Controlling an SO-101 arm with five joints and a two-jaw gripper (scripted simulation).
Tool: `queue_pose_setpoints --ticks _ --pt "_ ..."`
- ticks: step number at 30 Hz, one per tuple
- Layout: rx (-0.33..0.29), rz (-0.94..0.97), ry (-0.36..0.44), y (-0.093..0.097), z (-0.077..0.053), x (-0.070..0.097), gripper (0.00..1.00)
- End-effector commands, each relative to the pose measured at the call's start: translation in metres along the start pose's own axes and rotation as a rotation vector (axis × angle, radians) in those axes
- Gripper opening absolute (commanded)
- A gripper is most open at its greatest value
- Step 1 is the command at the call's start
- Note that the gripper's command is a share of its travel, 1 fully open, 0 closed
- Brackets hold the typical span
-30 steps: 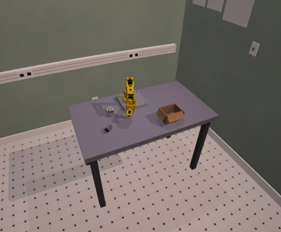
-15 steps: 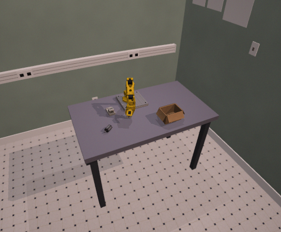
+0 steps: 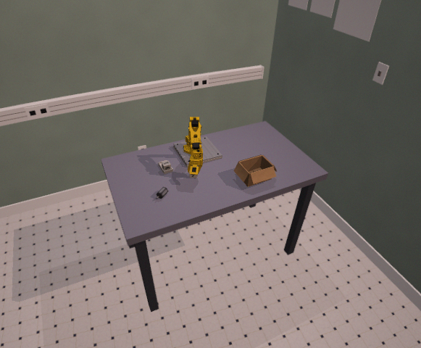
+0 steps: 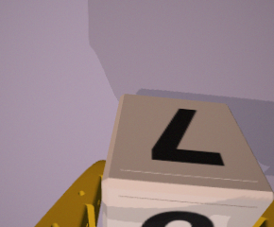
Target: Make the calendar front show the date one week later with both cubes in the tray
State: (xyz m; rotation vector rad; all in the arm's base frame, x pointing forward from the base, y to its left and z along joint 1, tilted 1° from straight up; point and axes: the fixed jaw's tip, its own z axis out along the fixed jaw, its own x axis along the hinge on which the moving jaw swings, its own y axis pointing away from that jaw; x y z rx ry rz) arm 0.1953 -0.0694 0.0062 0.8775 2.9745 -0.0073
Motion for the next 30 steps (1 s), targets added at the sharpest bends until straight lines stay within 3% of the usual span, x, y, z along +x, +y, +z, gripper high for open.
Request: queue_pose_setpoints --ticks 1,6,14,30 --pt "0.004 -0.002 0.025 -0.0018 0.005 0.0044 0.0" --pt "0.004 -0.002 0.025 -0.0018 0.005 0.0044 0.03" --pt "0.004 -0.002 0.025 -0.0018 0.005 0.0044 0.23" --pt "0.004 -0.002 0.025 -0.0018 0.005 0.0044 0.27"
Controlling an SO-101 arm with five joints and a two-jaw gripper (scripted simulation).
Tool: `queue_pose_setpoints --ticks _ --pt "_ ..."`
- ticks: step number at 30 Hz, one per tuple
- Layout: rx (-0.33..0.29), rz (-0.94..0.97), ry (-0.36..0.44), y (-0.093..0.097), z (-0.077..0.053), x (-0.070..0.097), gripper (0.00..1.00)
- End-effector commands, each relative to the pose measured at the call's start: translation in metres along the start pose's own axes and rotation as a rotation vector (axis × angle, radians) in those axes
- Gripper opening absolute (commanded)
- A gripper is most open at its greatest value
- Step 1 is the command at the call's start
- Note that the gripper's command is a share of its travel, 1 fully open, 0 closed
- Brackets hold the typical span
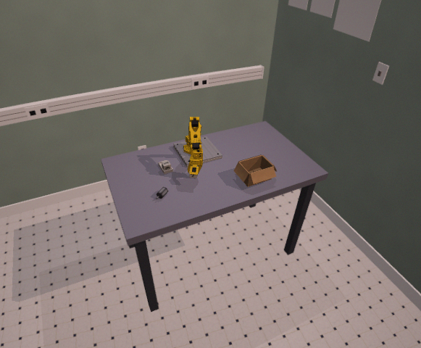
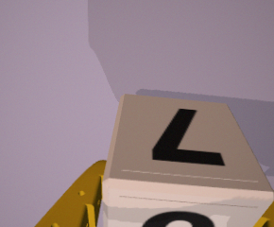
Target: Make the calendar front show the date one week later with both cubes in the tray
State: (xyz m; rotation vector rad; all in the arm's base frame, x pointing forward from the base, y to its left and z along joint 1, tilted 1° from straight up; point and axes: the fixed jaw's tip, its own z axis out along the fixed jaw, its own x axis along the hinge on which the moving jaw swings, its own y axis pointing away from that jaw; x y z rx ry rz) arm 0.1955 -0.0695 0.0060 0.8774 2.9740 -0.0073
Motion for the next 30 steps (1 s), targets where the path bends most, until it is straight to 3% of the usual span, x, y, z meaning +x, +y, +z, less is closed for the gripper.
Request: queue_pose_setpoints --ticks 1,15,30 --pt "0.004 -0.002 0.026 -0.0018 0.0048 0.0045 0.28" --pt "0.004 -0.002 0.026 -0.0018 0.0048 0.0045 0.35" --pt "0.004 -0.002 0.026 -0.0016 -0.0002 0.0035 0.36"
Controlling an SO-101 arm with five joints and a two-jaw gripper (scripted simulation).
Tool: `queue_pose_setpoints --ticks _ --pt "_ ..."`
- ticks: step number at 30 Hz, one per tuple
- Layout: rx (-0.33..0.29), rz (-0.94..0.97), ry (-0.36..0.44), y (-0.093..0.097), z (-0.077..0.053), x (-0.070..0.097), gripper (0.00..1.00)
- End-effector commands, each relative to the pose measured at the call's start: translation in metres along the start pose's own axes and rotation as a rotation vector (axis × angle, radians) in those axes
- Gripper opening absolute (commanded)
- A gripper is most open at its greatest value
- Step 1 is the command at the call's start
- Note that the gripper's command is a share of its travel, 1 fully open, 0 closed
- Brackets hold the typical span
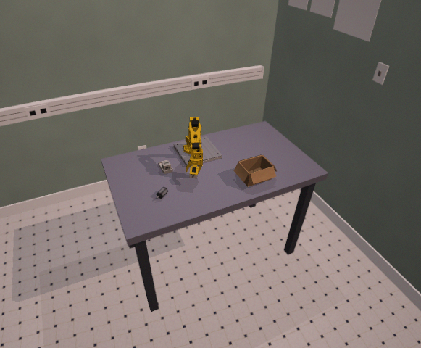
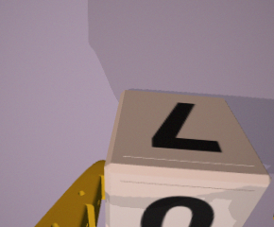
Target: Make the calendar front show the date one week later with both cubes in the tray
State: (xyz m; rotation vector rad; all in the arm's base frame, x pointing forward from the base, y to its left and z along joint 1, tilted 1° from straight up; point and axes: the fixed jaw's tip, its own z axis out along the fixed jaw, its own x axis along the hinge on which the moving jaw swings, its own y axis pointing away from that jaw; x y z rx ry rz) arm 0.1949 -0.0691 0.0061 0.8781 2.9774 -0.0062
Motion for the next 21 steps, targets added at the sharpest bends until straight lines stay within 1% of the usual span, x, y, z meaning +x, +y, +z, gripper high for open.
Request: queue_pose_setpoints --ticks 1,4,8,10,16,21 --pt "0.004 -0.002 0.022 -0.002 -0.002 0.002 0.36" --pt "0.004 -0.002 0.022 -0.001 -0.01 0.001 0.36" --pt "0.004 -0.002 0.022 -0.001 -0.024 0.0 0.36" --pt "0.004 -0.002 0.022 -0.001 -0.024 0.0 0.36" --pt "0.004 -0.002 0.022 -0.001 -0.045 0.001 0.36" --pt "0.004 -0.002 0.022 -0.002 -0.054 0.002 0.36"
